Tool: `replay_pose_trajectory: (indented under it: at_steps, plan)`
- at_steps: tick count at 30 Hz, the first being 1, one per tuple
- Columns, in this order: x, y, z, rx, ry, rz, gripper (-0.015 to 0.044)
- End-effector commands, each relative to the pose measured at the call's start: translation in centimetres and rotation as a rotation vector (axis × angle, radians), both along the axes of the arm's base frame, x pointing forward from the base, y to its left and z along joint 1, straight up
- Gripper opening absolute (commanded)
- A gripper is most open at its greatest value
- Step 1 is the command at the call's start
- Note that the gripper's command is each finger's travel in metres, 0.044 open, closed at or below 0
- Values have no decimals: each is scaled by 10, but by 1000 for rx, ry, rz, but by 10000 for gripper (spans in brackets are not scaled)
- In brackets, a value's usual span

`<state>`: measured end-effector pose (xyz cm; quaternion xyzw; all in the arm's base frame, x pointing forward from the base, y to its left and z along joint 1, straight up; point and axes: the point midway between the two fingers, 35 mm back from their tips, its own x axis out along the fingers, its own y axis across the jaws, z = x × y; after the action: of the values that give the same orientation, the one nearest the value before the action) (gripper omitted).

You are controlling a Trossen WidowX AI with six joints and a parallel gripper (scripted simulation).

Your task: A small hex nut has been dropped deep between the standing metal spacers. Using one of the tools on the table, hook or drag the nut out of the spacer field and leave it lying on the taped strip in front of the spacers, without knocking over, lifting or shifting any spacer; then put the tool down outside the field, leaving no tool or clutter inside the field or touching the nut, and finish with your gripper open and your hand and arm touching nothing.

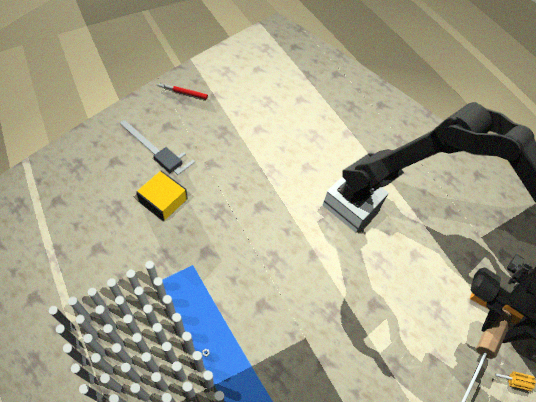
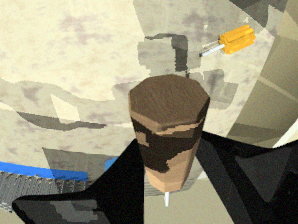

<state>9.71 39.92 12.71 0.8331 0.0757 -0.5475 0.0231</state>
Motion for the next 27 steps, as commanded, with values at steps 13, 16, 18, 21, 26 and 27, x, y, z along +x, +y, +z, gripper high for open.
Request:
replay_pose_trajectory:
  at_steps: [13, 16, 18, 21, 26, 27]
  plan:
    - [1, 2, -17, -3, -8, -7, 0]
    - [1, 2, -20, -3, -8, -7, 0]
    - [1, 2, -22, -3, -8, -7, 0]
    - [1, 3, -25, -3, -8, -7, 0]
    - [1, 3, -30, -3, -8, -7, 0]
    - [1, 3, -31, -3, -8, -7, 0]
